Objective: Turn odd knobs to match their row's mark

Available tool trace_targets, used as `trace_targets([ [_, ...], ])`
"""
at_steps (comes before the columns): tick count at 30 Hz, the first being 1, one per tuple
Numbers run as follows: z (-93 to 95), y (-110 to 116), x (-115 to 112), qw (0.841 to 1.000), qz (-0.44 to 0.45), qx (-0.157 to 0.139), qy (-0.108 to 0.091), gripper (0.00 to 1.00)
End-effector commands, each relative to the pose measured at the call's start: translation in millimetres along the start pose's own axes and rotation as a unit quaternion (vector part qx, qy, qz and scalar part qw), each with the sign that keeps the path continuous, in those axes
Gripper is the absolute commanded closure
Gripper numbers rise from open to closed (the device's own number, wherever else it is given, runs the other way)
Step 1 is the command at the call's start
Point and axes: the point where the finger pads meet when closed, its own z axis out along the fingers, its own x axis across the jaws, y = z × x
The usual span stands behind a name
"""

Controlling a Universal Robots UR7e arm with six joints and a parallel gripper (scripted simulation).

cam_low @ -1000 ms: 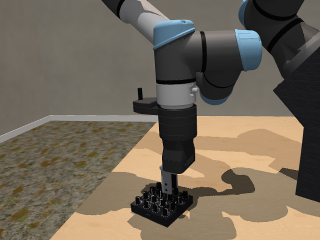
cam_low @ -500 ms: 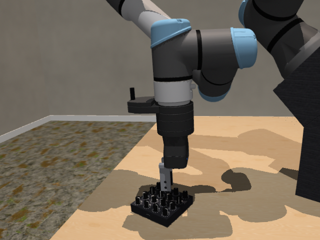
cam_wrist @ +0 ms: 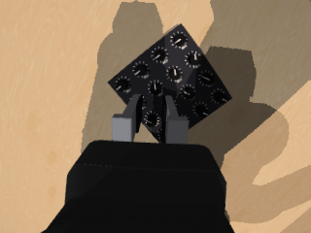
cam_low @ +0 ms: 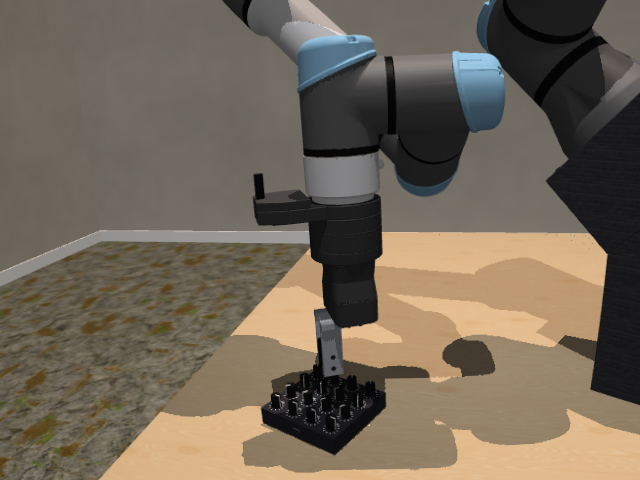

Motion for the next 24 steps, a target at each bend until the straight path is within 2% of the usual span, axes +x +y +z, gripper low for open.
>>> trace_targets([
  [1, -2.0, -0.1, 2.6, 0.997, -0.078, 0.004, -0.003, 0.54],
  [7, -3.9, 1.1, 5.5, 0.987, -0.162, 0.004, -0.003, 0.54],
  [9, -3.9, 1.1, 5.5, 0.987, -0.162, 0.004, -0.003, 0.54],
  [17, -6.9, 4.6, 10.1, 0.958, -0.285, 0.005, -0.002, 0.54],
  [24, -9.2, 8.2, 14.0, 0.927, -0.375, 0.005, -0.001, 0.54],
])
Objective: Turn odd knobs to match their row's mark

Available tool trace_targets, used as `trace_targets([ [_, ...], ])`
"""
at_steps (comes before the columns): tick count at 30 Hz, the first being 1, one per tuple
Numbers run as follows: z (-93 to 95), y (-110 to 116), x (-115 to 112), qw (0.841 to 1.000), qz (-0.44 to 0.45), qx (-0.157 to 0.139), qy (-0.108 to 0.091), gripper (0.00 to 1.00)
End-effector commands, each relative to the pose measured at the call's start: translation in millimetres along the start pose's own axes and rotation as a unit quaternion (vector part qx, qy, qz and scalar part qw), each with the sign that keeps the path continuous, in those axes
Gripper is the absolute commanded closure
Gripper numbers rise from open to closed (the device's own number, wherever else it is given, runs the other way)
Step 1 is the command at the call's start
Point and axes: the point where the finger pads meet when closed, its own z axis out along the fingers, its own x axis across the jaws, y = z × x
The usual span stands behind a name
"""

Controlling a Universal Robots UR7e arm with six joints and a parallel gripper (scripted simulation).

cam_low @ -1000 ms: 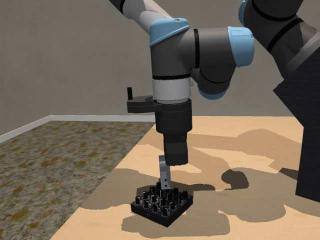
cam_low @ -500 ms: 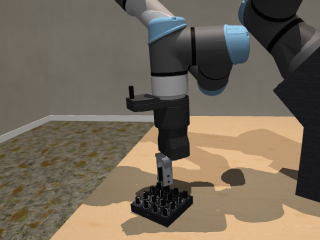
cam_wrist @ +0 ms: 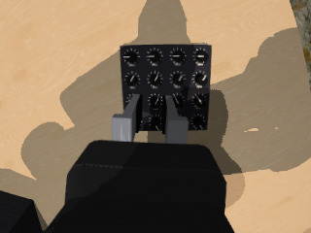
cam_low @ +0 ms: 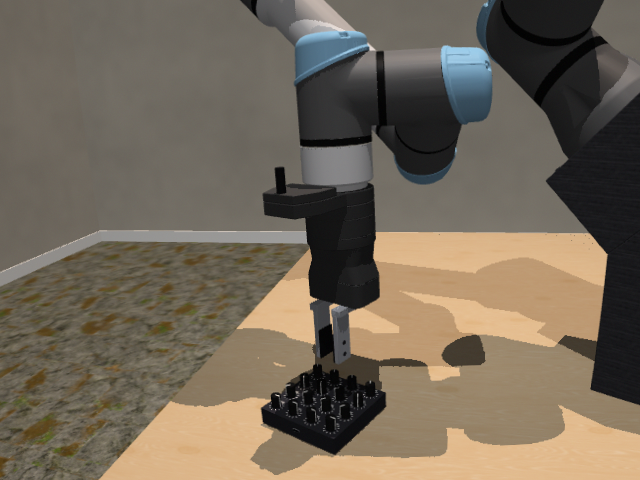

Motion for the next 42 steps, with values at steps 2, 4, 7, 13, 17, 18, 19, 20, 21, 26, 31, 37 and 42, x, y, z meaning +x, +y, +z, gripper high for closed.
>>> trace_targets([
  [2, -1.7, 2.8, 0.8, 0.998, -0.061, 0.005, 0.000, 0.54],
  [4, -2.2, 4.2, 1.0, 0.997, -0.083, 0.005, 0.000, 0.54],
  [7, -2.9, 6.0, 1.3, 0.994, -0.110, 0.005, 0.001, 0.54],
  [13, -3.7, 8.4, 1.6, 0.989, -0.146, 0.005, 0.001, 0.54],
  [17, -4.0, 9.2, 1.7, 0.988, -0.157, 0.005, 0.001, 0.54],
  [18, -4.0, 9.2, 1.7, 0.988, -0.157, 0.005, 0.001, 0.54],
  [19, -4.0, 9.2, 1.7, 0.988, -0.157, 0.005, 0.001, 0.54],
  [20, -4.0, 9.3, 1.7, 0.987, -0.158, 0.005, 0.001, 0.54],
  [21, -4.1, 9.4, 1.7, 0.987, -0.159, 0.005, 0.001, 0.54],
  [26, -4.1, 9.5, 1.7, 0.987, -0.161, 0.005, 0.001, 0.54],
  [31, -4.1, 9.5, 1.7, 0.987, -0.161, 0.005, 0.001, 0.54],
  [37, -4.1, 9.5, 1.7, 0.987, -0.161, 0.005, 0.001, 0.54],
  [42, -4.1, 9.5, 1.7, 0.987, -0.161, 0.005, 0.001, 0.54],
])
